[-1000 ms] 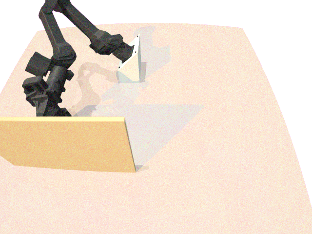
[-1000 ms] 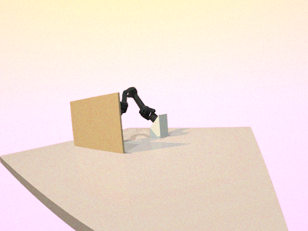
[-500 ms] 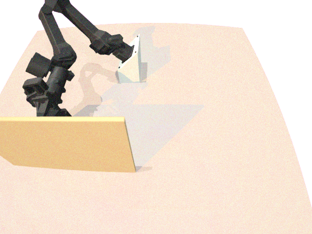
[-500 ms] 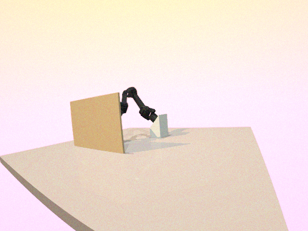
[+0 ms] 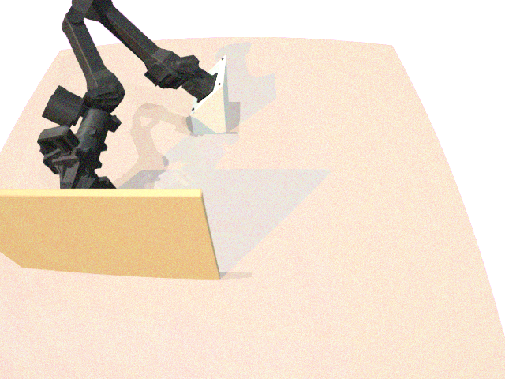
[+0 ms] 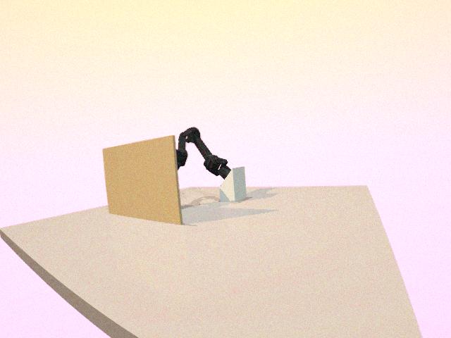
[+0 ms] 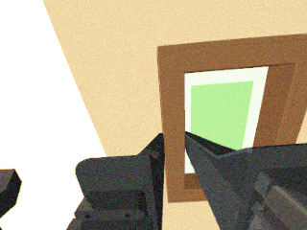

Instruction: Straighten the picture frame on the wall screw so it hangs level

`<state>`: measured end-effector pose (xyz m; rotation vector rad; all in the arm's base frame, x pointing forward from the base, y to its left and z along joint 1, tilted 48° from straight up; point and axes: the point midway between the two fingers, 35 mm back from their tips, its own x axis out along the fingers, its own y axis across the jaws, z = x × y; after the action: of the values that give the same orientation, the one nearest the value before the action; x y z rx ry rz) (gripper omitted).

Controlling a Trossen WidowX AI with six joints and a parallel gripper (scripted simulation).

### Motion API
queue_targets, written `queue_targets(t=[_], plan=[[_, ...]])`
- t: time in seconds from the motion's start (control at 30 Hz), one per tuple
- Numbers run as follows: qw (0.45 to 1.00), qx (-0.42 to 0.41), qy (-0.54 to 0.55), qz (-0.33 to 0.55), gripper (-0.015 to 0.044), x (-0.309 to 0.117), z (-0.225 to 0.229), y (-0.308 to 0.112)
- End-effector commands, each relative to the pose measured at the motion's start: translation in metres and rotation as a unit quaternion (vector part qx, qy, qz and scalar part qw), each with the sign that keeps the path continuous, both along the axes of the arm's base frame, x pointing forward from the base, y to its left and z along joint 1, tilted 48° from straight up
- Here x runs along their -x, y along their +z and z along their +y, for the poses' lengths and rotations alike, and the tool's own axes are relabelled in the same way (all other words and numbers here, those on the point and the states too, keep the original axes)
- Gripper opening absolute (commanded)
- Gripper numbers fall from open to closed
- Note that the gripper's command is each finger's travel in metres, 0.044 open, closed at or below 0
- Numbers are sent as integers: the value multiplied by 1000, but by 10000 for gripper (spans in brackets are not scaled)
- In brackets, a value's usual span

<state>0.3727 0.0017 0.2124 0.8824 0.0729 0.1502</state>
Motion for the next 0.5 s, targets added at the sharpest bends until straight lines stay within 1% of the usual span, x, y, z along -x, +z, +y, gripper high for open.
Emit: queue_targets(t=[0.0,0.37,0.47], plan=[[1000,0,0,0,0,0,0,0],[1000,3,0,0,0,0,0,0],[1000,30,0,-5,0,0,0,0]])
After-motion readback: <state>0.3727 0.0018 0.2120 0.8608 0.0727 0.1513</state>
